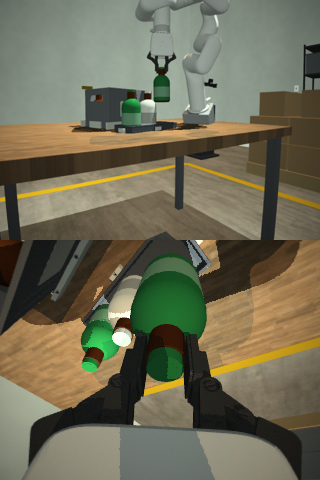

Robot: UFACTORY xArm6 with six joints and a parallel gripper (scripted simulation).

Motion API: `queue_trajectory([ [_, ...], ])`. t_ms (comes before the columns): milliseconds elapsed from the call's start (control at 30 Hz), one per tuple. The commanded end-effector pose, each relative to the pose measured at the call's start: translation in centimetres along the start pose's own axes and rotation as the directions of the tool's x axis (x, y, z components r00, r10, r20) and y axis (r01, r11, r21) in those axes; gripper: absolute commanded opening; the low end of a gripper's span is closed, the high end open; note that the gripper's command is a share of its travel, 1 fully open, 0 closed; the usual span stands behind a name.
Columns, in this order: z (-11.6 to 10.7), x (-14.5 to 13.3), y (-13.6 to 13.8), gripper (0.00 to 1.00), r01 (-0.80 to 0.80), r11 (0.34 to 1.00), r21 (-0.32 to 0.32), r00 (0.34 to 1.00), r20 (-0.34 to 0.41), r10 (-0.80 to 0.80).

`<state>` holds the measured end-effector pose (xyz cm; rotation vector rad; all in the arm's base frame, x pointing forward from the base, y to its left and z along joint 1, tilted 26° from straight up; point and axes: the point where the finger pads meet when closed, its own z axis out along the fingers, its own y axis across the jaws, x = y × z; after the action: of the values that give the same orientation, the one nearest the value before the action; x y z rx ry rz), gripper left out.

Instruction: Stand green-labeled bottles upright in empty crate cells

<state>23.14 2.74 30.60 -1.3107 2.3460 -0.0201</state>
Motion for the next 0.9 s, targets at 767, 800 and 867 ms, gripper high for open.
queue_trajectory([
  [767,-0.98,-0.04,-0.05,0.0,0.001,1.0,0.002,1.0,0.001,-0.001],
  [800,-0.98,-0.04,-0.05,0.0,0.001,1.0,0.002,1.0,0.001,-0.001],
  [867,-0.98,-0.04,-0.05,0.0,0.001,1.0,0.002,1.0,0.001,-0.001],
])
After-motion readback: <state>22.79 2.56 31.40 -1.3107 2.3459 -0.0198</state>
